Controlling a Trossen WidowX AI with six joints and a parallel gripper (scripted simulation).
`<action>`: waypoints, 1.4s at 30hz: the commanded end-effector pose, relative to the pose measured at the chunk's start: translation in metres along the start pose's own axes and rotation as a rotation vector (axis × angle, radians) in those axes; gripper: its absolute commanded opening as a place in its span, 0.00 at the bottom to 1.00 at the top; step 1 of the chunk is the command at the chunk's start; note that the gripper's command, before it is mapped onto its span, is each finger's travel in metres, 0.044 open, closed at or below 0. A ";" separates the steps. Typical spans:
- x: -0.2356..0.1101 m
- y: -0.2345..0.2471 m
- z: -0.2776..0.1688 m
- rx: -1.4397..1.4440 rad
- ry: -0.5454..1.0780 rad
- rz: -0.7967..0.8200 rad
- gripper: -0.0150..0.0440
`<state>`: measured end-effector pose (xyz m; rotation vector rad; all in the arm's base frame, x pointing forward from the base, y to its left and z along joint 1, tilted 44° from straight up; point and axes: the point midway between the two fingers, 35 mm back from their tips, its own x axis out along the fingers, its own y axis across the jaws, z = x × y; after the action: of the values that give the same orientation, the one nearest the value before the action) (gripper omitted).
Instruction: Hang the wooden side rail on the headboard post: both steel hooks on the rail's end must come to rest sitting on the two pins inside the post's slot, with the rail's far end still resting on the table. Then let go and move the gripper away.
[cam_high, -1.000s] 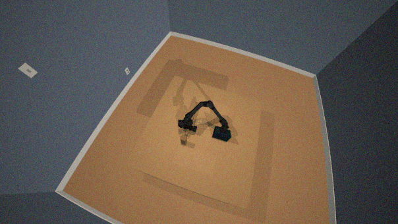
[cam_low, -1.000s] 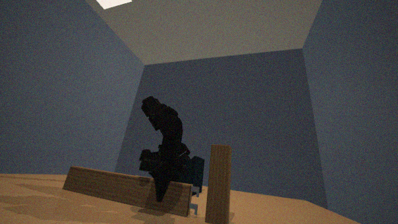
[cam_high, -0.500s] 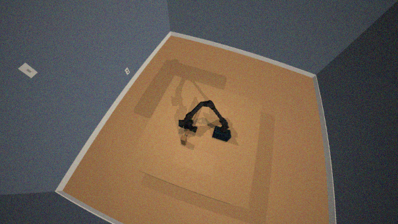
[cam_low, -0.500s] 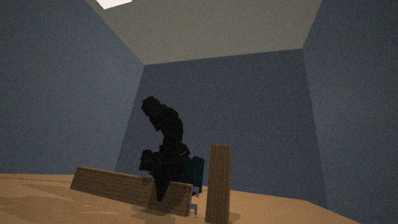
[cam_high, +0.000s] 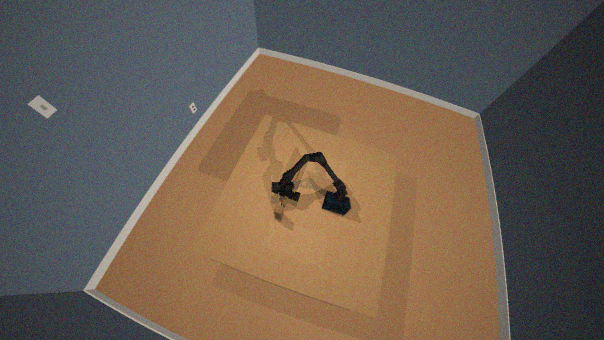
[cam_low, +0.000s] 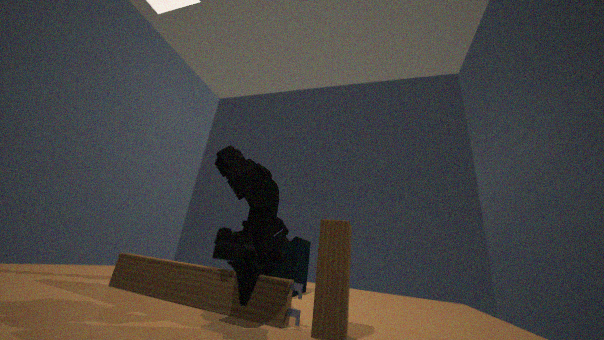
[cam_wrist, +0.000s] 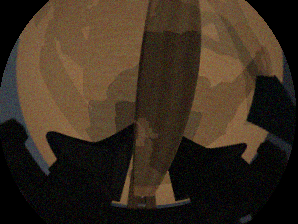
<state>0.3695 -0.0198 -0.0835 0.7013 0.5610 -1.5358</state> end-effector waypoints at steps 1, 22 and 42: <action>0.000 0.000 0.000 0.000 0.000 0.000 0.25; -0.003 0.000 0.000 0.010 -0.001 -0.001 0.25; -0.006 0.000 0.000 0.010 -0.001 -0.001 0.25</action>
<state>0.3688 -0.0195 -0.0816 0.7002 0.5605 -1.5465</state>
